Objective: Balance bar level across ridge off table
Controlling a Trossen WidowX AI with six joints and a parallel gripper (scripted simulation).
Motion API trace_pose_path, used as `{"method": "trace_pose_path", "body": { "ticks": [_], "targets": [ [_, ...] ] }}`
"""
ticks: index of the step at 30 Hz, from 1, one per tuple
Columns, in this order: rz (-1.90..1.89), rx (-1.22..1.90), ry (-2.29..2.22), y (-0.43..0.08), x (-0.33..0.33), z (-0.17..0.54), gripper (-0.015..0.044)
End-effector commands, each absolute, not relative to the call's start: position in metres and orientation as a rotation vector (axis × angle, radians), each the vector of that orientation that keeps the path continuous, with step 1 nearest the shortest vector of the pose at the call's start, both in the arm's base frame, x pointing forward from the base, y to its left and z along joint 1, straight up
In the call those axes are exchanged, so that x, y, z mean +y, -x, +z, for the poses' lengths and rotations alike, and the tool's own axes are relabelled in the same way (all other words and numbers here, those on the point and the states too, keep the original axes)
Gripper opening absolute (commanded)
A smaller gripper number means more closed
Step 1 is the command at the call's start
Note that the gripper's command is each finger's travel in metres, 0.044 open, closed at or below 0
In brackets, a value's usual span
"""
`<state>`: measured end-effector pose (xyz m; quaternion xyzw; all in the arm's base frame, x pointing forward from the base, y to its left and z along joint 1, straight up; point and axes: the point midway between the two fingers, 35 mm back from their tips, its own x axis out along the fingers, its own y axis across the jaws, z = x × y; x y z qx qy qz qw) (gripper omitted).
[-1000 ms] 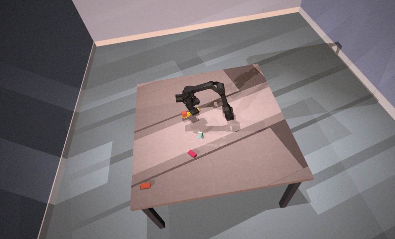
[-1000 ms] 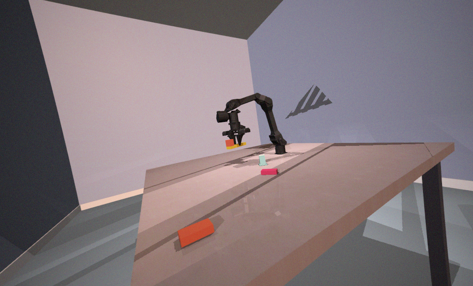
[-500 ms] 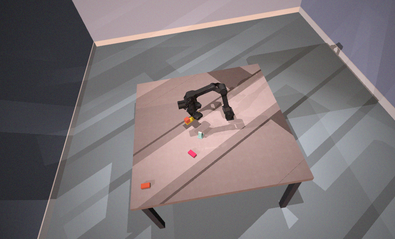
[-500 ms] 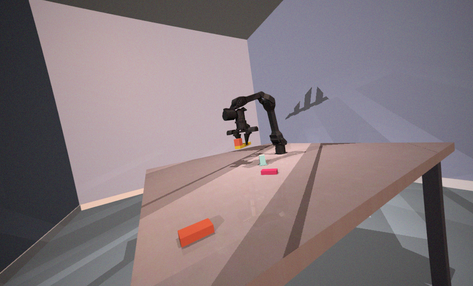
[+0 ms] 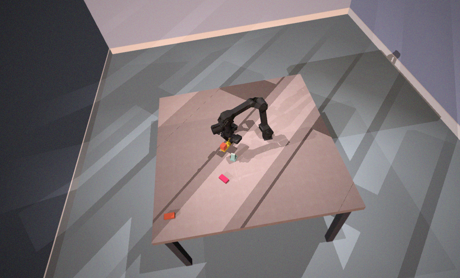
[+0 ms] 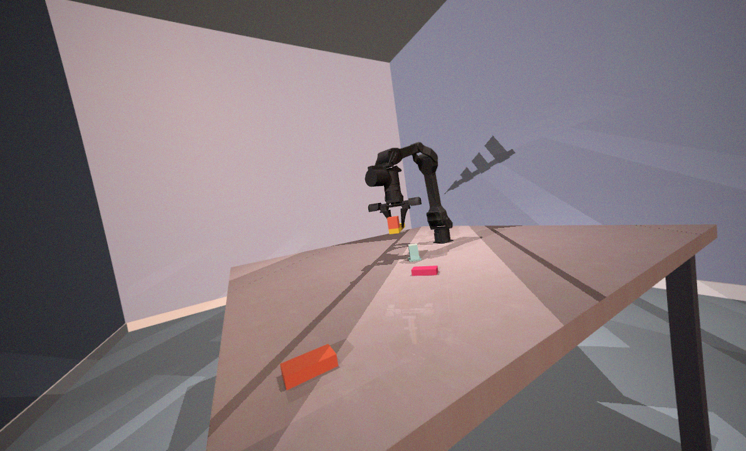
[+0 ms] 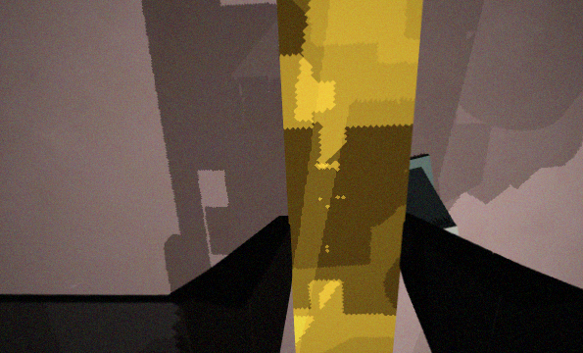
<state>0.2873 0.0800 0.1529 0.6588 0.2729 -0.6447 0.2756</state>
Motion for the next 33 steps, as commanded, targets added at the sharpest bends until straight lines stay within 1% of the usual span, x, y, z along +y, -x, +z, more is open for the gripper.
{"method": "trace_pose_path", "body": {
  "ticks": [1,10,33],
  "targets": [
    [-1.682,0.788,-1.726,-0.278,0.095,0.153,0.0],
    [-1.583,0.892,-1.626,-0.261,0.121,0.153,0.0],
    [-1.582,0.893,-1.624,-0.264,0.121,0.12,0.0]
  ]
}}
